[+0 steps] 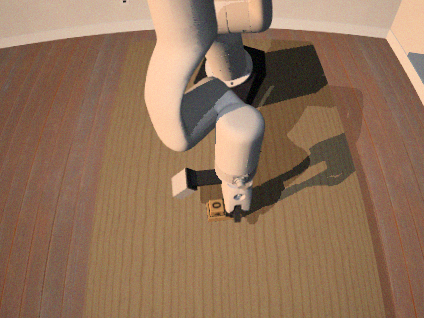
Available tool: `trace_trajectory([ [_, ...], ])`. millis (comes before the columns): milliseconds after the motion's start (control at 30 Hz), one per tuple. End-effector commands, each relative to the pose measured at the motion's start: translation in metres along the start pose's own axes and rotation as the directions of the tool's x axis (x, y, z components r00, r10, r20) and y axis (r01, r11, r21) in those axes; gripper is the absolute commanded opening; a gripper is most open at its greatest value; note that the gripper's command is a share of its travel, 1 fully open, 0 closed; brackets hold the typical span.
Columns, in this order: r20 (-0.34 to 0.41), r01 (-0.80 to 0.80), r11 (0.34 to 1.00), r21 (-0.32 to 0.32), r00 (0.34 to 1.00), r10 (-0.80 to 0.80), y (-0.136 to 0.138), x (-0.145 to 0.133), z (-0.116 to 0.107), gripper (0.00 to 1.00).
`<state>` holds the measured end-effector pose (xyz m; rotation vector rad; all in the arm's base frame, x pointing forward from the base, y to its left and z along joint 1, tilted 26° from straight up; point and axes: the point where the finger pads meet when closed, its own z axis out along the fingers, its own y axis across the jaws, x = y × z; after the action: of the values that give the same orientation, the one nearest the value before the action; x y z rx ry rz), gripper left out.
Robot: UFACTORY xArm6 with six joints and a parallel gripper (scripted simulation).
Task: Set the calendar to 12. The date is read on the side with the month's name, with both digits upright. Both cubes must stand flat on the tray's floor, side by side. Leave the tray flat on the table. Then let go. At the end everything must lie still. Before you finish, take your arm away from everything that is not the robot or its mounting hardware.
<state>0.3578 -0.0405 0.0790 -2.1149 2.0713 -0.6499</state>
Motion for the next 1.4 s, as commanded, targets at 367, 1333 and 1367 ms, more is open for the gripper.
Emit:
trace_trajectory([
  [367, 0.0, 0.0, 1.0, 0.002, 1.0, 0.0, -0.001, 0.0001, -0.0005, 0.27],
  [1333, 0.0, 0.0, 1.0, 0.002, 1.0, 0.0, -0.001, 0.0001, -0.0005, 0.39],
  [1367, 0.0, 0.0, 1.0, 0.002, 1.0, 0.0, -0.001, 0.0001, -0.0005, 0.39],
])
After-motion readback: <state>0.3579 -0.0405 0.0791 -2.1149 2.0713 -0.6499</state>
